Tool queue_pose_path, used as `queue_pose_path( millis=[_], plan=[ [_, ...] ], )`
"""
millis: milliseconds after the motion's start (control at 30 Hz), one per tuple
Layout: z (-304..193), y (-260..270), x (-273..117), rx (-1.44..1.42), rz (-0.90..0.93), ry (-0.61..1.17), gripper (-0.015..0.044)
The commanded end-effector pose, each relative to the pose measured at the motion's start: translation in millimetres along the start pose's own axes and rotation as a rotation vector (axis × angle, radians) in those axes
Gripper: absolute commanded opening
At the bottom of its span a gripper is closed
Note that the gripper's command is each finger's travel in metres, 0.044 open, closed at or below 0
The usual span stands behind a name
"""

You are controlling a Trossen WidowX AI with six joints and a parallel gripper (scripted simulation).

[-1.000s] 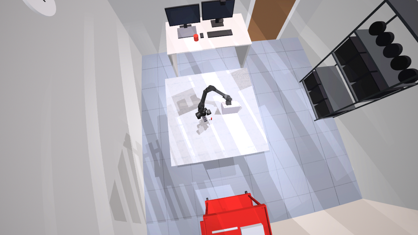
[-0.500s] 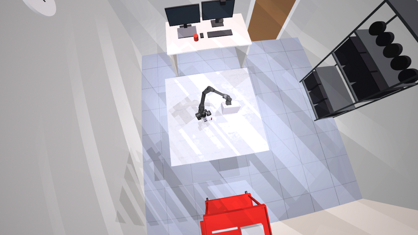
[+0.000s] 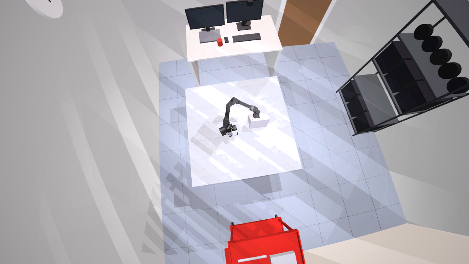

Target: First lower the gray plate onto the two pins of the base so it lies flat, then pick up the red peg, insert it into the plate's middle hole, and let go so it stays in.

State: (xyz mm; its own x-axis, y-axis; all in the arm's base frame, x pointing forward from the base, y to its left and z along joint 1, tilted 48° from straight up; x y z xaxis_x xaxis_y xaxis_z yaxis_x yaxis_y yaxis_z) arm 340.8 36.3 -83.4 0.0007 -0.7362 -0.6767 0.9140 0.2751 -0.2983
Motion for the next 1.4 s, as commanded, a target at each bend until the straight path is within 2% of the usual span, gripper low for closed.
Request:
queue_pose_path(
  millis=[0,667,1067,1300,1367],
  plan=[
    [0.3,-1.4,7.4,-0.005,-0.006,-0.003,0.044],
    [0.3,-3.8,37.1,-0.005,-0.008,-0.006,0.044],
    [0.3,-3.8,37.1,-0.005,-0.008,-0.006,0.0125],
    [0.3,-3.8,37.1,-0.005,-0.008,-0.006,0.0078],
    [0.3,-3.7,36.6,-0.005,-0.008,-0.006,0.0026]
  ],
)
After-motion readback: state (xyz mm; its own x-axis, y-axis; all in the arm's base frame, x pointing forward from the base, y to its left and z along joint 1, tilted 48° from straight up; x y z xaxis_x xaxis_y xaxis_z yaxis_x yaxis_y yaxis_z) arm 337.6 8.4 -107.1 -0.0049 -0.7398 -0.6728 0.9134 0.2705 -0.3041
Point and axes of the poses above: the point midway between the two fingers, 35 mm back from their tips, its own x axis out along the fingers, its own y axis across the jaws, z = x × y, the point moved 9 cm from there along -x, back along the fingers, and after that the axes turned 8 degrees about -x, right-handed, at the moved point
